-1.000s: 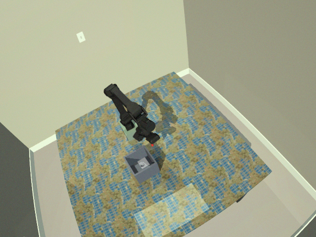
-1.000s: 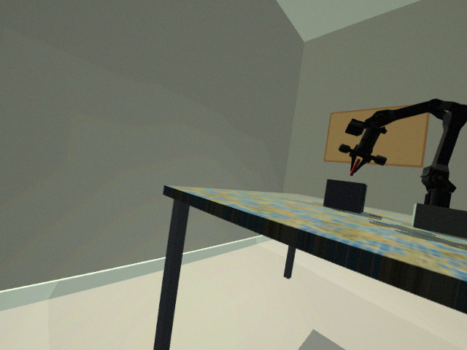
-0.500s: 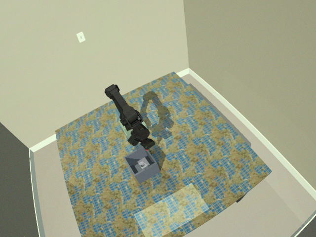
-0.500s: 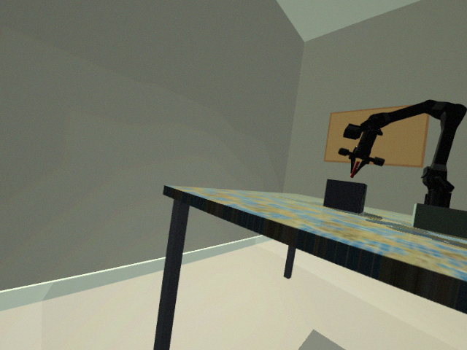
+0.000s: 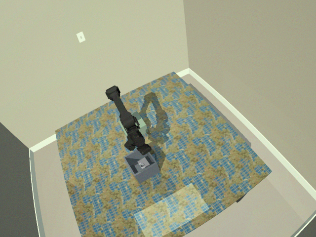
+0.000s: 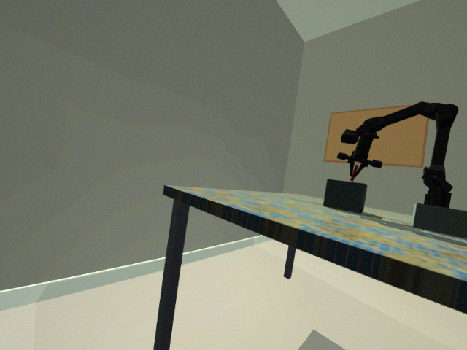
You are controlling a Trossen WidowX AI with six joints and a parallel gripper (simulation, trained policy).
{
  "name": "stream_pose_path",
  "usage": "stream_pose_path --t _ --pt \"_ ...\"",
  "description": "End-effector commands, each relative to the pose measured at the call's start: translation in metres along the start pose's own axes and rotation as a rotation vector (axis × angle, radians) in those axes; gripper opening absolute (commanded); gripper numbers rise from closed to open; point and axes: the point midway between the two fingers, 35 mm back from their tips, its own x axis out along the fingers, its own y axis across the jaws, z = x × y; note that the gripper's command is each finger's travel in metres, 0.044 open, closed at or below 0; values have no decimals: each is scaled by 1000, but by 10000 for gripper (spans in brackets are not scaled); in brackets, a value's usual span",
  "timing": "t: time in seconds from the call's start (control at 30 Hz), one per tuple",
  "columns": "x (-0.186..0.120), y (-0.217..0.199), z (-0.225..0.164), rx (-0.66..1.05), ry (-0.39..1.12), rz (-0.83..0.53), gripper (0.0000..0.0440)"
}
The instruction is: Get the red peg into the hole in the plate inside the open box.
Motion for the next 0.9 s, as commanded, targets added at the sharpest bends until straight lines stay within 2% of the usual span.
stream_pose_path --t 0.0,0.87 --pt "3 2 6 -5 5 -3 0" --pt "60 6 33 -23 41 -41 0"
